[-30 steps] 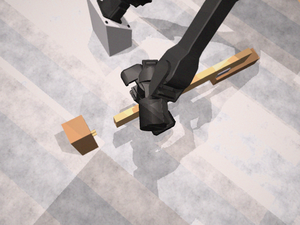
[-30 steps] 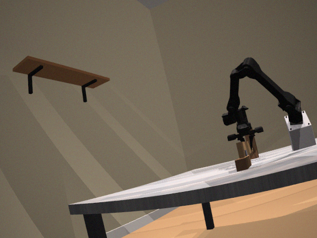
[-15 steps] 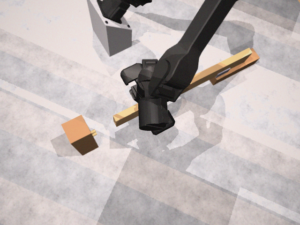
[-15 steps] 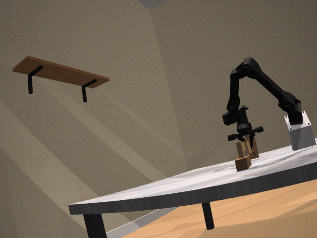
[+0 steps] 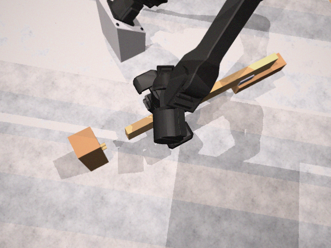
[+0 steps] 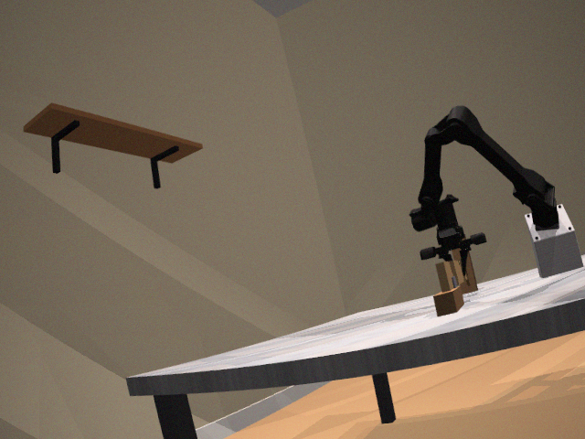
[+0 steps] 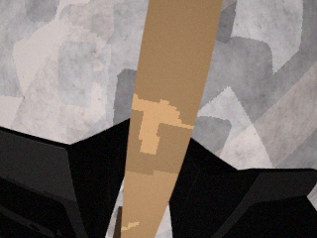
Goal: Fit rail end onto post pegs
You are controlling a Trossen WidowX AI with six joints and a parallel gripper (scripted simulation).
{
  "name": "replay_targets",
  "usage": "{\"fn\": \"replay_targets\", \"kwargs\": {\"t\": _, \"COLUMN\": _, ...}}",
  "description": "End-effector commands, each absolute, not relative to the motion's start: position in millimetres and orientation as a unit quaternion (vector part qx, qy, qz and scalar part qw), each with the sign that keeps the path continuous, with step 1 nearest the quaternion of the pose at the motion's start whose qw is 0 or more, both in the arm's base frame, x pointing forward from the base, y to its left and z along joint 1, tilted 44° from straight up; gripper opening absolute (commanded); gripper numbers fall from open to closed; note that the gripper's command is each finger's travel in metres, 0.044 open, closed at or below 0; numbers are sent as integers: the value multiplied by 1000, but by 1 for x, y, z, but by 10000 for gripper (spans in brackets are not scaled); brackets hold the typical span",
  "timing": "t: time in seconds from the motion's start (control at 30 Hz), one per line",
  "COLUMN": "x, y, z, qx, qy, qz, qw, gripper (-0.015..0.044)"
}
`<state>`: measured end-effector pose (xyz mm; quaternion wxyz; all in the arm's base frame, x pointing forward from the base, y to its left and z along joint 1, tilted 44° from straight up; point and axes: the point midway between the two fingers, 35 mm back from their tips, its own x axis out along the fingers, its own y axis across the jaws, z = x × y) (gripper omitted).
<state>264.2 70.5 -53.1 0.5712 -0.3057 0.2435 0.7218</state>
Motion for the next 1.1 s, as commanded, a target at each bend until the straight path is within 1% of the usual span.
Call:
{"fn": "replay_targets", "kwargs": {"t": 0.0, "x": 267, "y": 71, "z": -52, "qx": -308, "qy": 242, "qz": 720, "qw": 573, "gripper": 0}}
{"fn": "replay_targets", "kwargs": {"t": 1.07, "x": 266, "y": 66, "z": -58, "qx": -308, "qy": 242, "qz": 720, "qw": 573, "gripper": 0}}
